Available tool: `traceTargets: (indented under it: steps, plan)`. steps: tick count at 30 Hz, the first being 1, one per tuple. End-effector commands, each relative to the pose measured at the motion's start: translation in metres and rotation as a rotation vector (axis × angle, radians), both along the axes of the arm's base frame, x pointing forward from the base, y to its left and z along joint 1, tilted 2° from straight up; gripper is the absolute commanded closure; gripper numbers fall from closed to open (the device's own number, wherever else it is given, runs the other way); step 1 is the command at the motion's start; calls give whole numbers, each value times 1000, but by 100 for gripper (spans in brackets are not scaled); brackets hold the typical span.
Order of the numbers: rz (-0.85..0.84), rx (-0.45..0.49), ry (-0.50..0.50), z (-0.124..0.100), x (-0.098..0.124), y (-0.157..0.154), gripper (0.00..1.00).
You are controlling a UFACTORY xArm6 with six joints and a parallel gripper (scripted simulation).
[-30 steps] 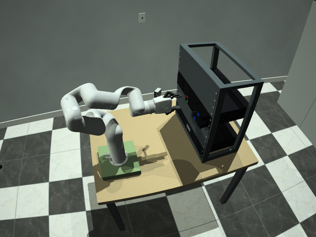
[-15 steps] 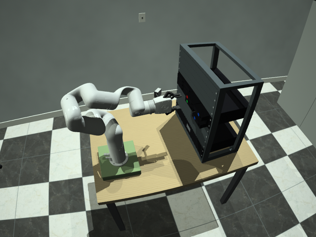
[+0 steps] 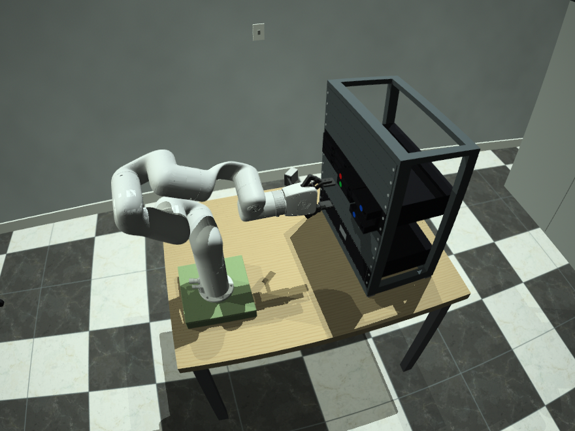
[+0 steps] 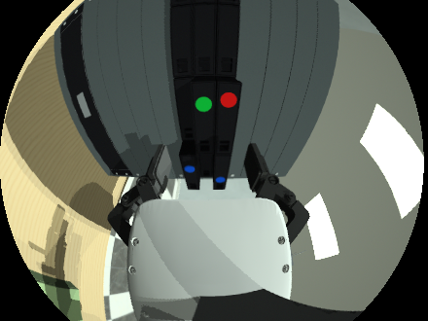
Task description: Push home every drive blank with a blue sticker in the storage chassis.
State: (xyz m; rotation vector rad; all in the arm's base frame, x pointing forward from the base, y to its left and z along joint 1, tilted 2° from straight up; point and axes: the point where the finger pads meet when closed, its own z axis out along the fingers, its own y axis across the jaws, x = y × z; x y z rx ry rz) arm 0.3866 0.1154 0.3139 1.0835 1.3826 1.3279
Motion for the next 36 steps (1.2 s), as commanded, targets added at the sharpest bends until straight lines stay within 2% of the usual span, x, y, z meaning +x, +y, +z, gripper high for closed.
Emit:
traceTargets:
  steps: [1,15,24,36]
  plan:
    - [15,5,-5,1,4,-15,0]
    - [15,5,-5,-3,20,-87,0]
    - [15,5,-5,-4,24,-105,0]
    - [15,5,-5,-5,25,-107,0]
